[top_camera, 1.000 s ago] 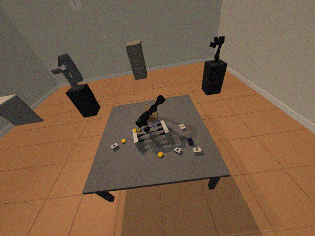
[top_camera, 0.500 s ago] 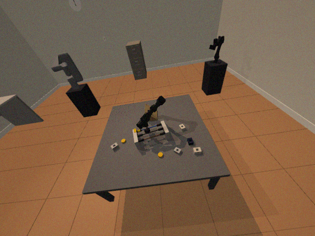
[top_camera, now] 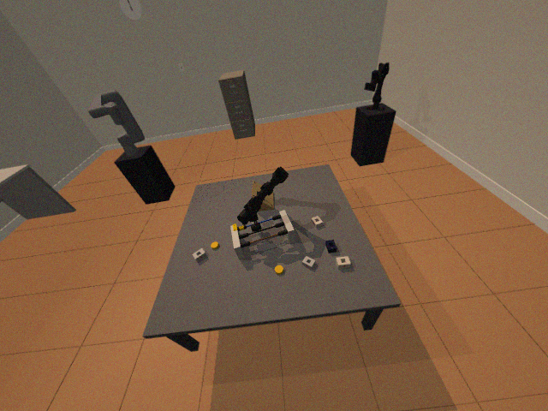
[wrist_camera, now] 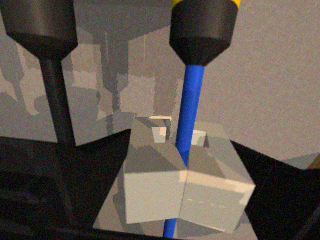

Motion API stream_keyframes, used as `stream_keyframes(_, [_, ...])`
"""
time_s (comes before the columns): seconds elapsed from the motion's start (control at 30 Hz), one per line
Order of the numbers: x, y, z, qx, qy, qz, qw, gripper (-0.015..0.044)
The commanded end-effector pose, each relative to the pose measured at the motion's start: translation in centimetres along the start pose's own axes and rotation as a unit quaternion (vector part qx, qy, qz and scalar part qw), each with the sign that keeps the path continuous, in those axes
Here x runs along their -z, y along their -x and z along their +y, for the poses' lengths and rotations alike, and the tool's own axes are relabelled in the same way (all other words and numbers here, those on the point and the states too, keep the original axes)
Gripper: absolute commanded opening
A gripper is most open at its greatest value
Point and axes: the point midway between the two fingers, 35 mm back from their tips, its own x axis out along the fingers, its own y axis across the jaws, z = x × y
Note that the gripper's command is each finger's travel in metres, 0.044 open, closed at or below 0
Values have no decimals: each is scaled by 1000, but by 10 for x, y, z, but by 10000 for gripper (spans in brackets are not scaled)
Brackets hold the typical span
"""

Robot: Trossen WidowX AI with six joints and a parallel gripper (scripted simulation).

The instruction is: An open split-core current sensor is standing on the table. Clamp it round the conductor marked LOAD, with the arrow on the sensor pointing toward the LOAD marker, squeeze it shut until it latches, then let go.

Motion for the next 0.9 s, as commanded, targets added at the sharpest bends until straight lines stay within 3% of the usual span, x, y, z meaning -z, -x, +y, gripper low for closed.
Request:
stream_keyframes(0.0, [0,1,0,-1,0,0,1000,320])
stream_keyframes(0.17, [0,1,0,-1,0,0,1000,287])
stream_keyframes(0.53, [0,1,0,-1,0,0,1000,0])
stream_keyframes(0.87, [0,1,0,-1,0,0,1000,0])
